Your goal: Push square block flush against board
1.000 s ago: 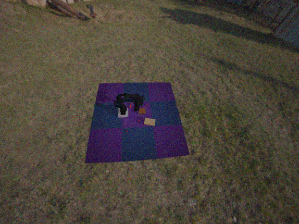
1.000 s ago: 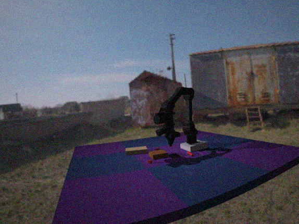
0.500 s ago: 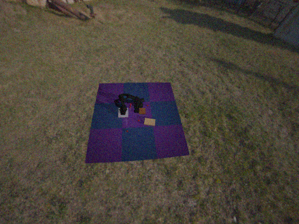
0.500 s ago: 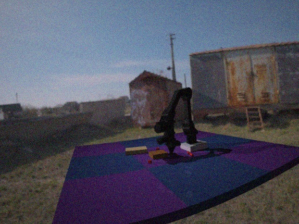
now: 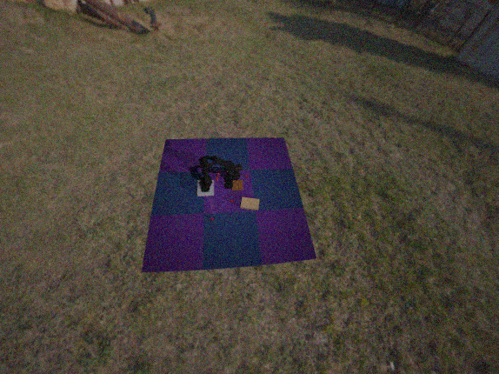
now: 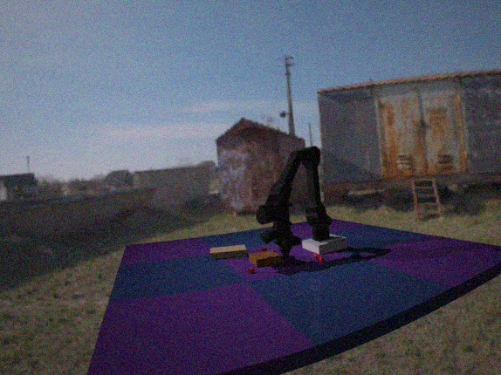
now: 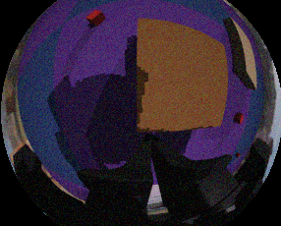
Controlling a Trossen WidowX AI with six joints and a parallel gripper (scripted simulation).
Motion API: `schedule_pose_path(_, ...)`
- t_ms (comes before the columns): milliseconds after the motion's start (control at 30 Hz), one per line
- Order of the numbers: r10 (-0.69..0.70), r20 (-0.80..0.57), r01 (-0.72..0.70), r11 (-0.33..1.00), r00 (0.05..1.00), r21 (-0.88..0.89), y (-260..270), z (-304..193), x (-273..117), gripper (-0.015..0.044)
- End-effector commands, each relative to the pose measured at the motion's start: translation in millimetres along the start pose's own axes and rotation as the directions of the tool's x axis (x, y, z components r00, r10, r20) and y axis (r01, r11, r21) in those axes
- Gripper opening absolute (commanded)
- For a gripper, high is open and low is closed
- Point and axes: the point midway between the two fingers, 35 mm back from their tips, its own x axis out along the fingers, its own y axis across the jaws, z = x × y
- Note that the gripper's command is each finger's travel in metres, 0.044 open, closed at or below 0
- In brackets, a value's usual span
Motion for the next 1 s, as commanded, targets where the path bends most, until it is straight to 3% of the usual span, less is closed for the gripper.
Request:
schedule_pose_path(0, 0.002, 0.007, -0.002, 1.000, 1.000, -0.003, 1, 6, -2, 0.0000)
schedule_pose_path(967, 0.002, 0.009, -0.002, 1.000, 1.000, -0.003, 2, 29, -3, 0.0000)
